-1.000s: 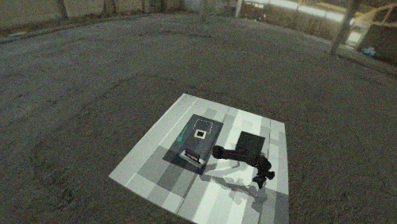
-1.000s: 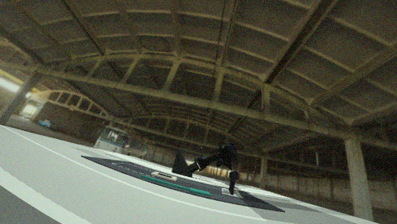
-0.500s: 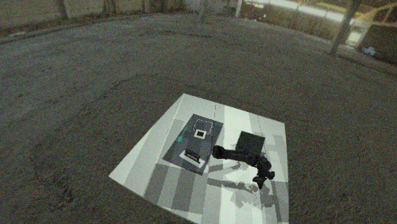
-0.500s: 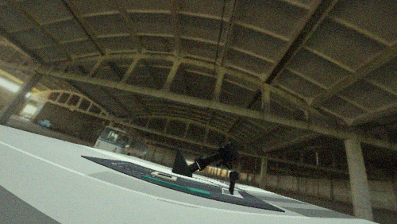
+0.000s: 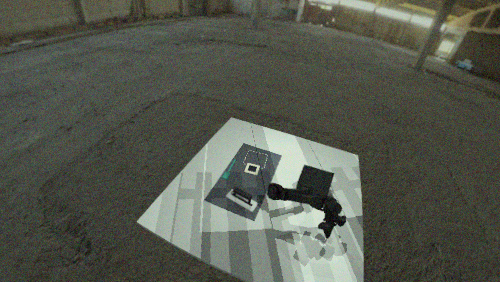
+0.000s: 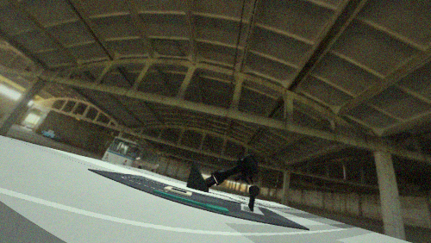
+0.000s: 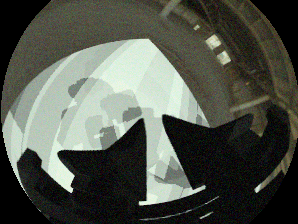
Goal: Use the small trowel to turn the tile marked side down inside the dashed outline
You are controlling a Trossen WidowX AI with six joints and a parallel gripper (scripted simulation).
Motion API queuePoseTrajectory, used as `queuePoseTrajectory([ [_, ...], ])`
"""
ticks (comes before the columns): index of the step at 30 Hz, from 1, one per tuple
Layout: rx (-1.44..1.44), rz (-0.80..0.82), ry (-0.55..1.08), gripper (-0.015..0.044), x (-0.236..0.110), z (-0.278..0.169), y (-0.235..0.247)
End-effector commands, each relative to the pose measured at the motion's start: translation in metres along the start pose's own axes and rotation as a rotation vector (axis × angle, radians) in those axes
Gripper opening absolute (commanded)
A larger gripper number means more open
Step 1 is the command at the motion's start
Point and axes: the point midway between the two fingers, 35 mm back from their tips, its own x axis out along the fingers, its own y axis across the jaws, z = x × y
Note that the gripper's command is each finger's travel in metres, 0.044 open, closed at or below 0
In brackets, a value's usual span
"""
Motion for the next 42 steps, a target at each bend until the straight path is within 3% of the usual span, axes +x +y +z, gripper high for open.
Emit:
queuePoseTrajectory([
  [1,0.000,0.000,0.000,0.0100,0.000,0.000,0.000],
  [5,0.000,0.000,0.000,0.0100,0.000,0.000,0.000],
  [9,0.000,0.000,0.000,0.0000,0.000,0.000,0.000],
  [24,0.000,0.000,0.000,0.0000,0.000,0.000,0.000],
  [34,-0.036,0.028,-0.057,0.0258,-0.004,0.011,0.003],
  [42,-0.068,0.138,-0.240,0.0270,-0.024,0.048,0.019],
])
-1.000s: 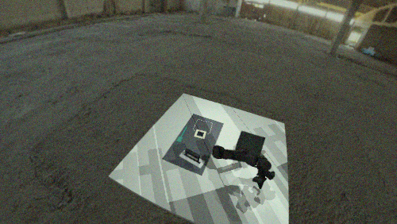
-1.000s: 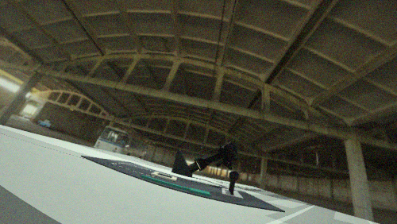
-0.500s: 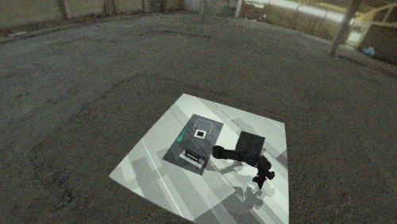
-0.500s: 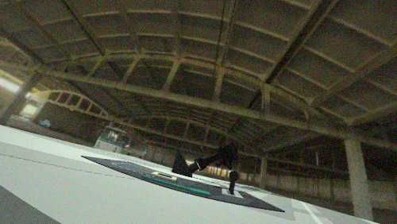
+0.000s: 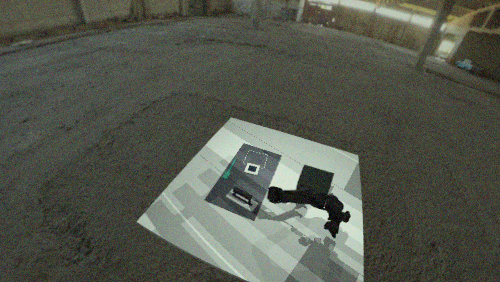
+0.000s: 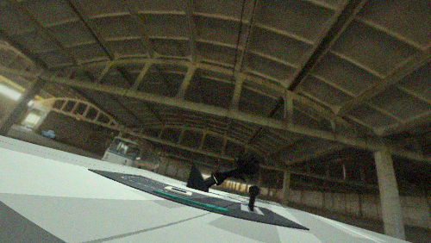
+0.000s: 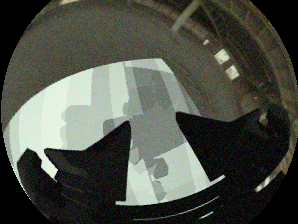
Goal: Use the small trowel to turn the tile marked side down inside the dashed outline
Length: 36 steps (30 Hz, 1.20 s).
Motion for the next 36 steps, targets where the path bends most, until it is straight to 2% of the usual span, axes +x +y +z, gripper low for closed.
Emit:
queuePoseTrajectory([
  [1,-0.017,0.066,-0.108,0.0270,-0.009,0.025,0.010],
  [9,-0.042,0.222,-0.337,0.0270,-0.042,0.074,0.034],
  [17,-0.075,0.391,-0.556,0.0270,-0.089,0.113,0.057],
  [27,-0.137,0.610,-0.815,0.0270,-0.164,0.143,0.080],
  [36,-0.209,0.821,-1.032,0.0270,-0.242,0.148,0.096],
])
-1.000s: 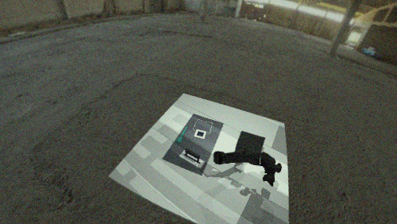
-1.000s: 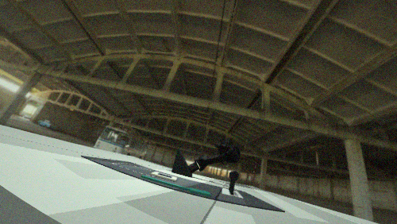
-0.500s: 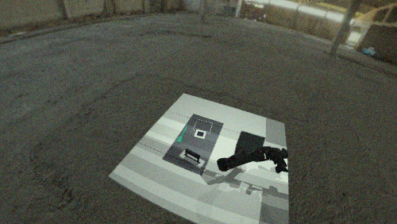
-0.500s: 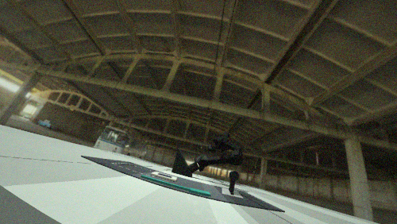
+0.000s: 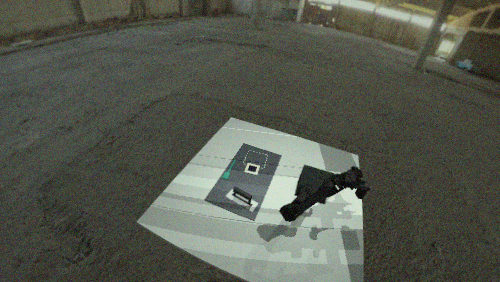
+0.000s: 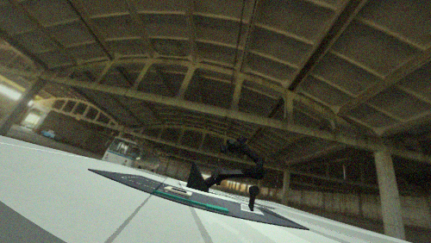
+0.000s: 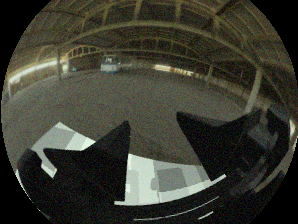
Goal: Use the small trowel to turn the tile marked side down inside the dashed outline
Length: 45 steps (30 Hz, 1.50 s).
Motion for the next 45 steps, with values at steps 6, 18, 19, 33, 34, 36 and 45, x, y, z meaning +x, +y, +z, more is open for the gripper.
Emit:
queuePoseTrajectory([
  [6,-0.050,0.228,-0.199,0.0270,-0.027,0.057,0.051],
  [18,-0.140,0.532,-0.415,0.0270,-0.091,0.109,0.117],
  [19,-0.149,0.558,-0.430,0.0270,-0.097,0.112,0.122],
  [33,-0.292,0.942,-0.633,0.0270,-0.212,0.138,0.188],
  [34,-0.307,0.972,-0.642,0.0270,-0.221,0.137,0.193],
  [36,-0.338,1.032,-0.656,0.0270,-0.240,0.135,0.202],
  [45,-0.499,1.294,-0.694,0.0270,-0.325,0.112,0.234],
])
